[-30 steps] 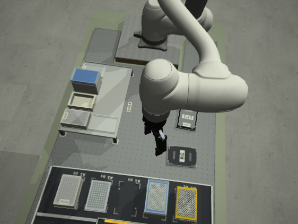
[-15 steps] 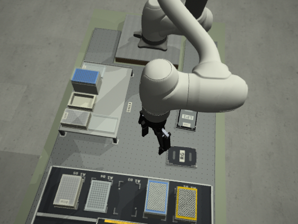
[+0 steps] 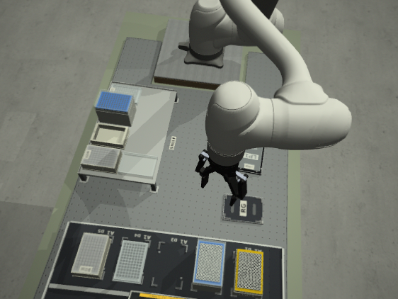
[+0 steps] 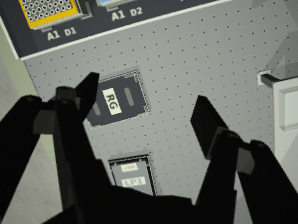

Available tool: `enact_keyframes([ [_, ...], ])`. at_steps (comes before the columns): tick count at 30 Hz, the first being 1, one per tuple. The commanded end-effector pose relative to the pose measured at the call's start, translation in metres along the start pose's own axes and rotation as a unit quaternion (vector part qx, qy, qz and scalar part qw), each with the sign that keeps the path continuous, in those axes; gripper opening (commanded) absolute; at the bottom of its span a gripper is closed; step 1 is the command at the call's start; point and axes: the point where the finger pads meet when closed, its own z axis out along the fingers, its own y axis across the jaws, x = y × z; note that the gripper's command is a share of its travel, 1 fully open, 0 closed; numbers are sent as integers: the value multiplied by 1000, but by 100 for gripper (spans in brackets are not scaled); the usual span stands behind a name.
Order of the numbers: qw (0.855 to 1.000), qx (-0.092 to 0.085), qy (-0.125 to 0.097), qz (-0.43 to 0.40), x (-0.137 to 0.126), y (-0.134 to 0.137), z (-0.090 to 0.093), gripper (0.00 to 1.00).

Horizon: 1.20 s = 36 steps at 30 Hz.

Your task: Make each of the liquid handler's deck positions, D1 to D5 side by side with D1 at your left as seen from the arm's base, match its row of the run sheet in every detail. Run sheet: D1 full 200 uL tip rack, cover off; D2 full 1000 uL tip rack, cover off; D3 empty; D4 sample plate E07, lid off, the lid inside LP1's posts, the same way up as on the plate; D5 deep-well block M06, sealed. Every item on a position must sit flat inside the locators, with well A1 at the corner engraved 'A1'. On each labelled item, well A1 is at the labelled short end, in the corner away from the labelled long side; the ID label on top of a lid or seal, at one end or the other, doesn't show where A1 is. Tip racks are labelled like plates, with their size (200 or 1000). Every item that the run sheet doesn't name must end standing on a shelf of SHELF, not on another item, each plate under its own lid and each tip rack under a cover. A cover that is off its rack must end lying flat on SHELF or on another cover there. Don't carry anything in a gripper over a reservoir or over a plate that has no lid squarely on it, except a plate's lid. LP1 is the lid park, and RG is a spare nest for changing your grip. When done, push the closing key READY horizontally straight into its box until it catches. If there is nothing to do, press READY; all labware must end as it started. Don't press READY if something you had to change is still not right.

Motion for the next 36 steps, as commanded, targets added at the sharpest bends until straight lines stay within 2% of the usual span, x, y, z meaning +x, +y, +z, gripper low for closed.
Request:
enact_keyframes([
  [1, 1000, 1, 1, -28, 0, 0, -1, 66],
  [16, 987, 1, 1, -158, 0, 0, -1, 66],
  [33, 953, 1, 1, -304, 0, 0, -1, 66],
  [36, 943, 1, 1, -332, -7, -14, -1, 66],
])
